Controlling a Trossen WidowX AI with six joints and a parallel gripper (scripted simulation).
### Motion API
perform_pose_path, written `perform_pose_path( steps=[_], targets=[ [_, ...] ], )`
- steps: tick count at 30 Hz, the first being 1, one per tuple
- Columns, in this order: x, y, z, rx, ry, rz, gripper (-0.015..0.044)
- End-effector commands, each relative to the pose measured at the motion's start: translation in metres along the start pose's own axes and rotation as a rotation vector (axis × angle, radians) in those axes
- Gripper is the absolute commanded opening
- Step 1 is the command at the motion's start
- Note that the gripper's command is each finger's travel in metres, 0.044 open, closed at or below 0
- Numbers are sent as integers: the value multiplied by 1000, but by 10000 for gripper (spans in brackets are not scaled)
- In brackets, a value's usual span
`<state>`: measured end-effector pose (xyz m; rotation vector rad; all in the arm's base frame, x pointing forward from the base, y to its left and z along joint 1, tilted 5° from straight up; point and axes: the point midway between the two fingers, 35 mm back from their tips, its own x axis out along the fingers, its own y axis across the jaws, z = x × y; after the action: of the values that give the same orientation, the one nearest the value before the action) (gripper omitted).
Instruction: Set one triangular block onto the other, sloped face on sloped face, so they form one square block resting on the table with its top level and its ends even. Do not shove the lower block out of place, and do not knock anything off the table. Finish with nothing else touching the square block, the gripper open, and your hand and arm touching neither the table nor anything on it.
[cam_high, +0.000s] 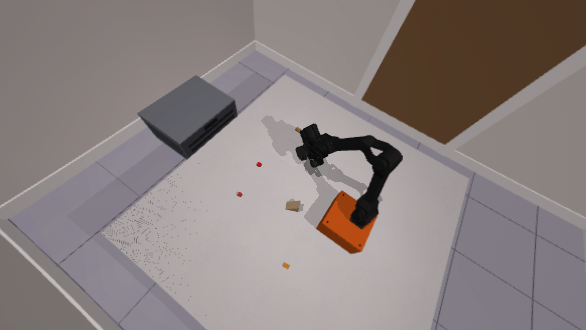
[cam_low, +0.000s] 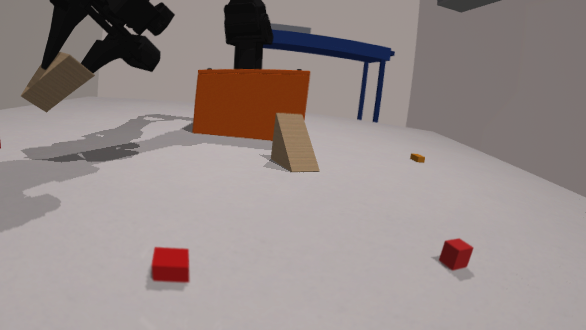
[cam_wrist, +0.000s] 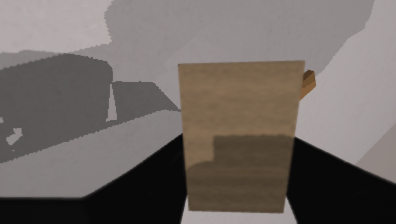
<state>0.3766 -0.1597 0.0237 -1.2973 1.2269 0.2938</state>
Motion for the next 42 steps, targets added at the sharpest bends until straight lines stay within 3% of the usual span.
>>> perform_pose_path(
  steps=[1, 42],
  targets=[
    [1, -3, 1, 120, -7, 16, 0],
    [5, -10, 0, 1482, 121, 214, 0]
  ],
)
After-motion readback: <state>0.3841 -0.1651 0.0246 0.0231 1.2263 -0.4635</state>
